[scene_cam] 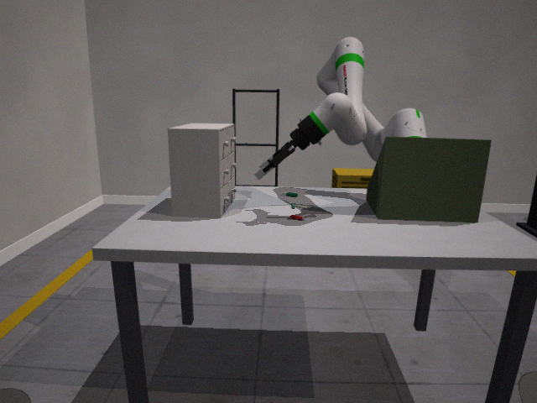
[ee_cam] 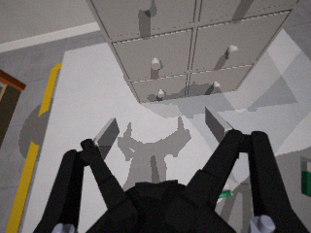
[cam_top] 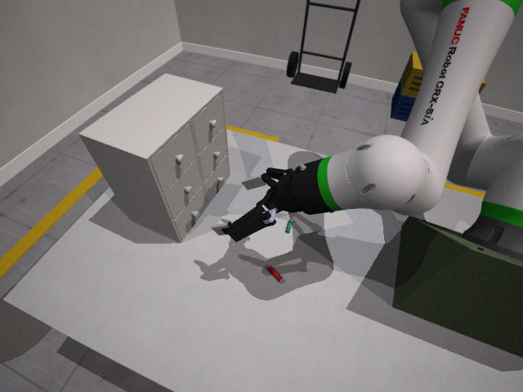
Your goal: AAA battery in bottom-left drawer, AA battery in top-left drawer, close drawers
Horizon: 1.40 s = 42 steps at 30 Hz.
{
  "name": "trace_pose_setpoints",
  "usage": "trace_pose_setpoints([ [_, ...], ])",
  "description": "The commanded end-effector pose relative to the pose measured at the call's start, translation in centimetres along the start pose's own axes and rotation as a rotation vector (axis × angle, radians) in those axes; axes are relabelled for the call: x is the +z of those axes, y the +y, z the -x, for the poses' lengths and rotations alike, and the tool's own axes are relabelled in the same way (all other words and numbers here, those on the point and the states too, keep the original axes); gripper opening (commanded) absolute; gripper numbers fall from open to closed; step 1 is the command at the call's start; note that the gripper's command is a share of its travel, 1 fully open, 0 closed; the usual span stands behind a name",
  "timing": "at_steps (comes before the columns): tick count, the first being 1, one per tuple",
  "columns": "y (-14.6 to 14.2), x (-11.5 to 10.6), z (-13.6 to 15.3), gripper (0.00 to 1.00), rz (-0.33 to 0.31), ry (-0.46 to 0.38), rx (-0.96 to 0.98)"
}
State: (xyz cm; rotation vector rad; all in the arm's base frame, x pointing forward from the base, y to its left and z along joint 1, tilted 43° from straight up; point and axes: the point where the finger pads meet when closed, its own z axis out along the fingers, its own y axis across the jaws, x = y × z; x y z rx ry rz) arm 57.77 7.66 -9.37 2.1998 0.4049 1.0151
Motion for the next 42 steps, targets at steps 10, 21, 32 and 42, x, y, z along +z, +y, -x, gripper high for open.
trace_pose_setpoints([
  [10, 0.1, 0.2, 0.0, 0.2, -0.001, 0.018, 0.001],
  [21, 0.1, 0.2, 0.0, 0.2, -0.001, 0.018, 0.001],
  [32, 0.1, 1.2, 0.2, 0.2, -0.001, 0.018, 0.001],
  [42, 0.1, 4.6, 1.0, 0.2, -0.001, 0.018, 0.001],
])
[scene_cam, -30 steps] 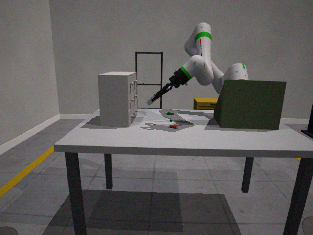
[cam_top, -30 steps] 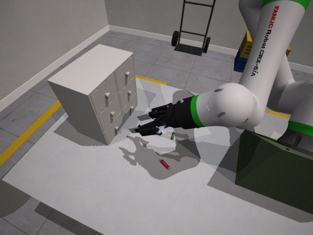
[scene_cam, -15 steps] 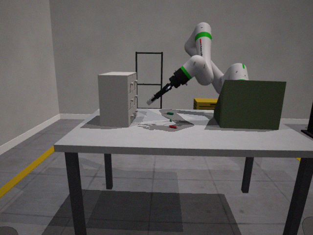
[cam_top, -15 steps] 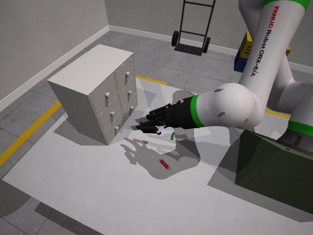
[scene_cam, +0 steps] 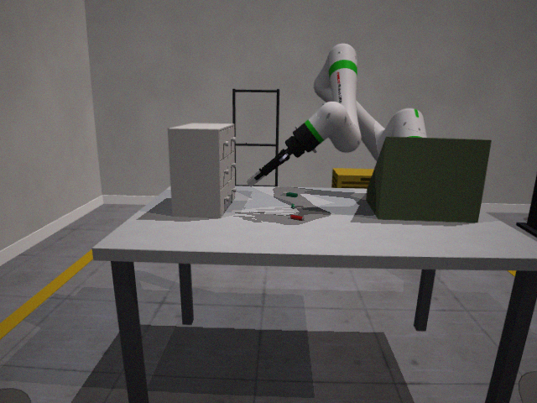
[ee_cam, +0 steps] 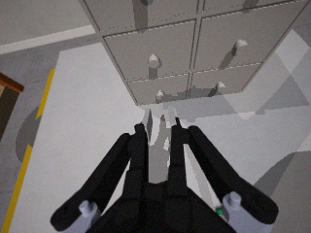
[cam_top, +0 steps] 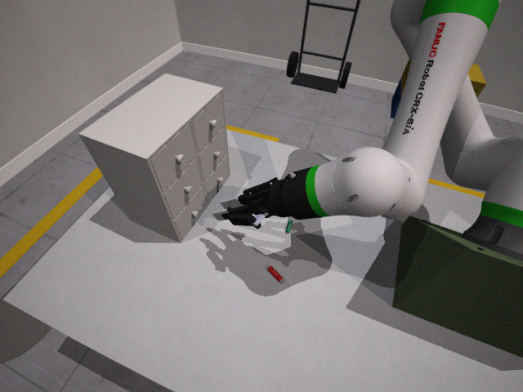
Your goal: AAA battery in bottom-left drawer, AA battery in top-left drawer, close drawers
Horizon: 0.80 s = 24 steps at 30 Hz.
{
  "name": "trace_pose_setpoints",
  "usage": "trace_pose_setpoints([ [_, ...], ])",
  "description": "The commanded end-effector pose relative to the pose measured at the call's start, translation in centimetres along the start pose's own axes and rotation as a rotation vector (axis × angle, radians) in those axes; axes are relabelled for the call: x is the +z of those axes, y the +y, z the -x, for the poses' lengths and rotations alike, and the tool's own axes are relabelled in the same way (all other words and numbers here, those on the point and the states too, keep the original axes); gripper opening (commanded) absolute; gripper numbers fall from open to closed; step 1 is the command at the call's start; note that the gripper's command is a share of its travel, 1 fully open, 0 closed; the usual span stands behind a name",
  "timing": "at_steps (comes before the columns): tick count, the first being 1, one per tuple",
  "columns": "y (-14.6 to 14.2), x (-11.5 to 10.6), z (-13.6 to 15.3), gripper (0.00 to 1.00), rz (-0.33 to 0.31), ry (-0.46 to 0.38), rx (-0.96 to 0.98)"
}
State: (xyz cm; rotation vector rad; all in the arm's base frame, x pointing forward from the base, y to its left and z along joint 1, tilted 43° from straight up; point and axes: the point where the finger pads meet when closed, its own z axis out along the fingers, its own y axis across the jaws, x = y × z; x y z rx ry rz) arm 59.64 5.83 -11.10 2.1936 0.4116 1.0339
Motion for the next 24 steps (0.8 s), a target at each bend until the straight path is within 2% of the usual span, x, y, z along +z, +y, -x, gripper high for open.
trace_pose_setpoints([
  [1, 0.0, 2.1, 0.4, 0.2, -0.001, 0.002, 0.0],
  [12, -0.1, 7.2, 1.7, 0.2, -0.001, 0.002, 0.0],
  [24, -0.1, 7.9, 1.9, 0.2, -0.001, 0.002, 0.0],
])
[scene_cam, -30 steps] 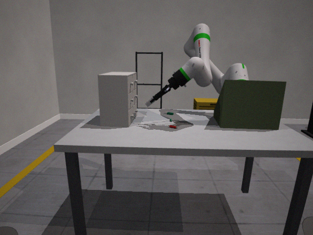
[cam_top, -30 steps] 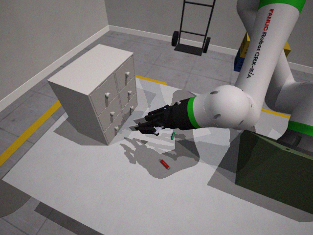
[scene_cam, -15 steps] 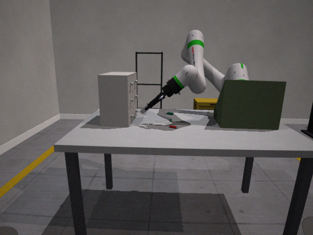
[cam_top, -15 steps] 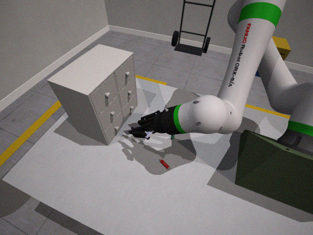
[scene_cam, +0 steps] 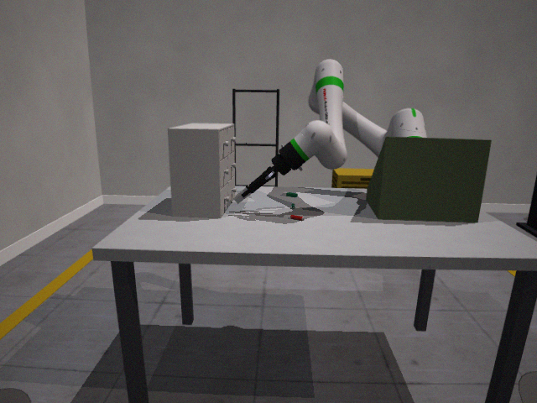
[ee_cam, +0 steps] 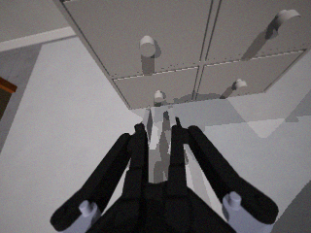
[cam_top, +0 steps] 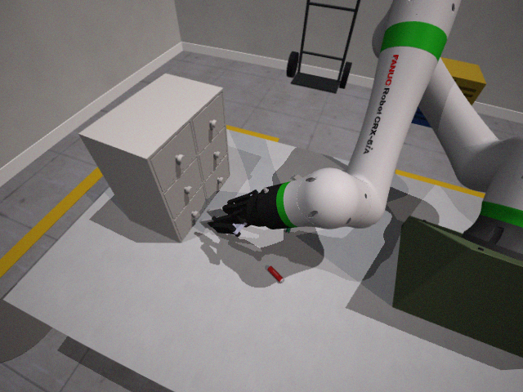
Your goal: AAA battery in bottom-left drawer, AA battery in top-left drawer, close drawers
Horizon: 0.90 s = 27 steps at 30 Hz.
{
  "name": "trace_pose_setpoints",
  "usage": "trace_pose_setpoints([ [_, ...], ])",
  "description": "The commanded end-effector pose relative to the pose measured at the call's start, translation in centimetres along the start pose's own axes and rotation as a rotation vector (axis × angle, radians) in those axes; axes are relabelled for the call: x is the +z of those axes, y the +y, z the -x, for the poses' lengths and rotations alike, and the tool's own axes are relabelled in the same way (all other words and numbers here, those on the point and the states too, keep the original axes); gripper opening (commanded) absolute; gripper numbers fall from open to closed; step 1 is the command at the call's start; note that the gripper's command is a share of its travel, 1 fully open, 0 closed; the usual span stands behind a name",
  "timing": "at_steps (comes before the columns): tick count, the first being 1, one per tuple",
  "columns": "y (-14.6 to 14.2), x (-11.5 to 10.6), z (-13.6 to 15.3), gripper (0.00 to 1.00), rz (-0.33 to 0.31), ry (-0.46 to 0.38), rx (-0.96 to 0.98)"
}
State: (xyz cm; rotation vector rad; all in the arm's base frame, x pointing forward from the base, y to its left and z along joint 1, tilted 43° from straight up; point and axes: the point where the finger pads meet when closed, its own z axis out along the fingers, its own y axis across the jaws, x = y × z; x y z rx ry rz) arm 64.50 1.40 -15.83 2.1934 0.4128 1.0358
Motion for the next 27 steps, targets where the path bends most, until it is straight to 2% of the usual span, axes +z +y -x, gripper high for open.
trace_pose_setpoints([
  [1, -0.02, 0.04, -0.01, 0.2, 0.0, 0.0, 0.0],
  [27, -0.02, 0.25, -0.18, 0.2, 0.0, 0.0, 0.0],
])
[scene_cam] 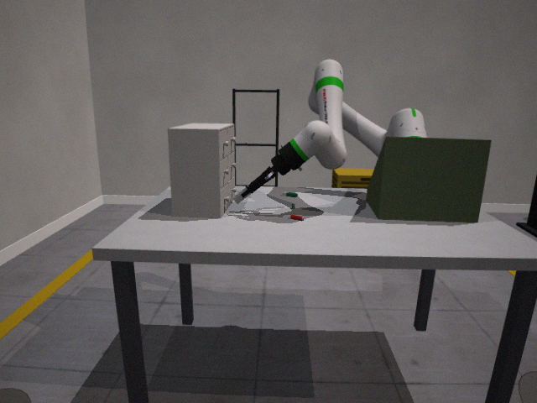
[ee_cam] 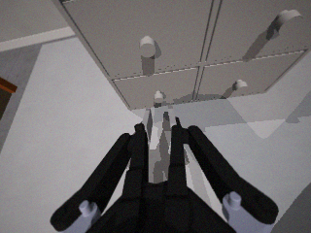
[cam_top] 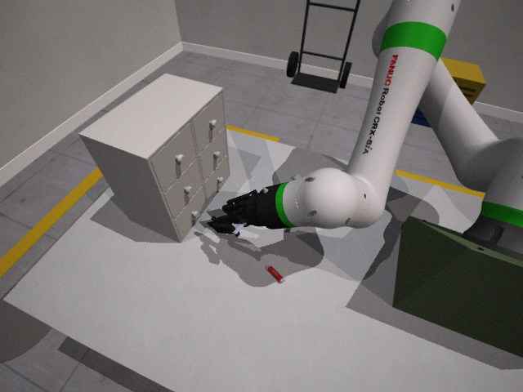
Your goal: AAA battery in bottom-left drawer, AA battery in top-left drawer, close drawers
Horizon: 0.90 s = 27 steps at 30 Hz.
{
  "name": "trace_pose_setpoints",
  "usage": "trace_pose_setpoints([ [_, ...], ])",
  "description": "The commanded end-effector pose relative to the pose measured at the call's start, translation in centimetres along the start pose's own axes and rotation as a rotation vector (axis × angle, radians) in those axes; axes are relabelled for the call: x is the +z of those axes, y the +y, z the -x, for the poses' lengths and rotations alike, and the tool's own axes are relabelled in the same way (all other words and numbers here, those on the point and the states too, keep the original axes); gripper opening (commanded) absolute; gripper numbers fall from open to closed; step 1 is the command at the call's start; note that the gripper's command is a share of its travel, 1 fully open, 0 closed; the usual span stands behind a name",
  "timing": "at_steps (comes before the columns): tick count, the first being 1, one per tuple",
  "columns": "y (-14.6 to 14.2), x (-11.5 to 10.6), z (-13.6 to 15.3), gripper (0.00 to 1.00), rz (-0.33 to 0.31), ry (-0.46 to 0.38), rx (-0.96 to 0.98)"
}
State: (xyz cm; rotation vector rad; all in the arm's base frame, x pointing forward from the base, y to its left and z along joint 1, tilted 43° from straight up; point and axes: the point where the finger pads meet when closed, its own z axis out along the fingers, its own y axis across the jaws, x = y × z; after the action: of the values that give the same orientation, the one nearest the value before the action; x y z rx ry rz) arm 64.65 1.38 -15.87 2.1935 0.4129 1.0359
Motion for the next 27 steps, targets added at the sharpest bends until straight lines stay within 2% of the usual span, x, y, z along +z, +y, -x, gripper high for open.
trace_pose_setpoints([
  [1, 0.0, 0.2, -0.2, 0.2, 0.0, 0.0, 0.0],
  [27, 0.0, 2.6, -2.2, 0.2, 0.0, 0.0, 0.0],
])
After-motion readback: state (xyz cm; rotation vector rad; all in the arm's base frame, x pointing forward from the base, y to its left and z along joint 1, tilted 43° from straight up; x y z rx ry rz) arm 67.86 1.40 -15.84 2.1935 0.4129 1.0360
